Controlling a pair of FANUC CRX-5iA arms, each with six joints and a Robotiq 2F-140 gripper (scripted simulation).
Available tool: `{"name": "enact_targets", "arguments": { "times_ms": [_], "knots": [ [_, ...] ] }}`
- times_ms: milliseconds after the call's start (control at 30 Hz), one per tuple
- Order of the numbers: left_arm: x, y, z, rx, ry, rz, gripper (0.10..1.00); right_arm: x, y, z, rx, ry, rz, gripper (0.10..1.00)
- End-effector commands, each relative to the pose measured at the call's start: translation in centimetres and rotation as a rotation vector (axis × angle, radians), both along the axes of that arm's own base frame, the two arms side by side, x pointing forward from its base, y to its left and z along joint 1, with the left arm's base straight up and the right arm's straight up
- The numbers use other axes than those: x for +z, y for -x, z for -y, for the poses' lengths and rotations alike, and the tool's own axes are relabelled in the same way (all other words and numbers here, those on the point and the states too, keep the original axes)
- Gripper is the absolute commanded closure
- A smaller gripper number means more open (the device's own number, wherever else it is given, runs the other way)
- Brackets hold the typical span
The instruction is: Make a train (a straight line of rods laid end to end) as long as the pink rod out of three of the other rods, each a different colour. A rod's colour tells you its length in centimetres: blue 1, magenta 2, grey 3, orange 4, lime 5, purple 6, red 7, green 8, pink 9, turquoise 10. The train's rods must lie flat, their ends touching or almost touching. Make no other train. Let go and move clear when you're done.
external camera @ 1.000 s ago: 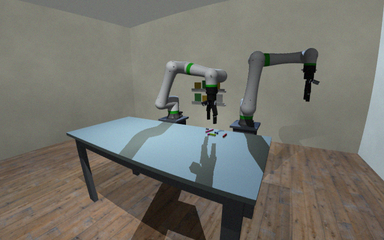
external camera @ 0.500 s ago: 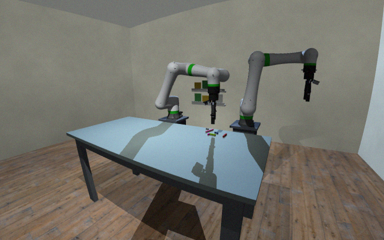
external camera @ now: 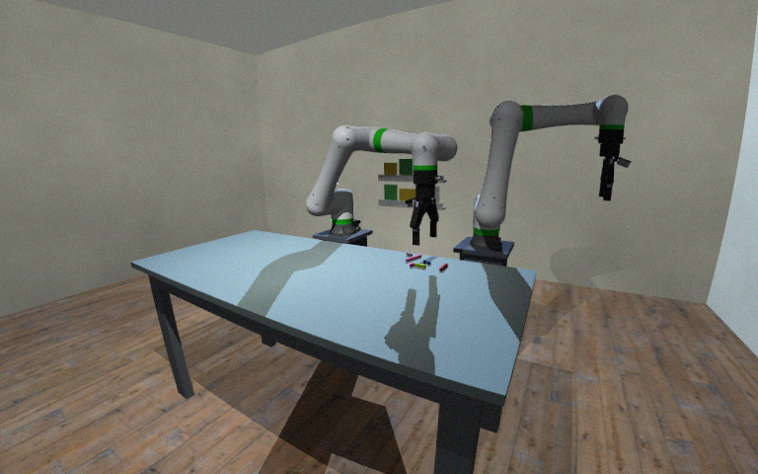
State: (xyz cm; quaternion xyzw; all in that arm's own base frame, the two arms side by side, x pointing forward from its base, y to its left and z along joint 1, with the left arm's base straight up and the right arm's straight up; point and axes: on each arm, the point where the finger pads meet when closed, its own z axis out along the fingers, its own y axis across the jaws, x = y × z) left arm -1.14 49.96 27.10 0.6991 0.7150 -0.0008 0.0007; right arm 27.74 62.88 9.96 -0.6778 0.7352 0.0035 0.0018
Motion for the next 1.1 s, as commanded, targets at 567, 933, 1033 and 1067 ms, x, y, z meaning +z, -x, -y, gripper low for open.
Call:
{"name": "enact_targets", "arguments": {
  "times_ms": [567,933,1033,1067],
  "knots": [
    [0.1,0.0,0.0,0.000,-0.002,0.000,0.098,0.4,-1.6,-2.5,-0.564,0.006,0.000,0.098],
    [0.1,0.0,0.0,0.000,-0.002,0.000,0.098,0.4,-1.6,-2.5,-0.564,0.006,0.000,0.867],
    [0.1,0.0,0.0,0.000,-0.002,0.000,0.098,0.4,-1.6,-2.5,-0.564,0.006,0.000,0.867],
    [0.1,0.0,0.0,0.000,-0.002,0.000,0.098,0.4,-1.6,-2.5,-0.564,0.006,0.000,0.867]
  ]
}}
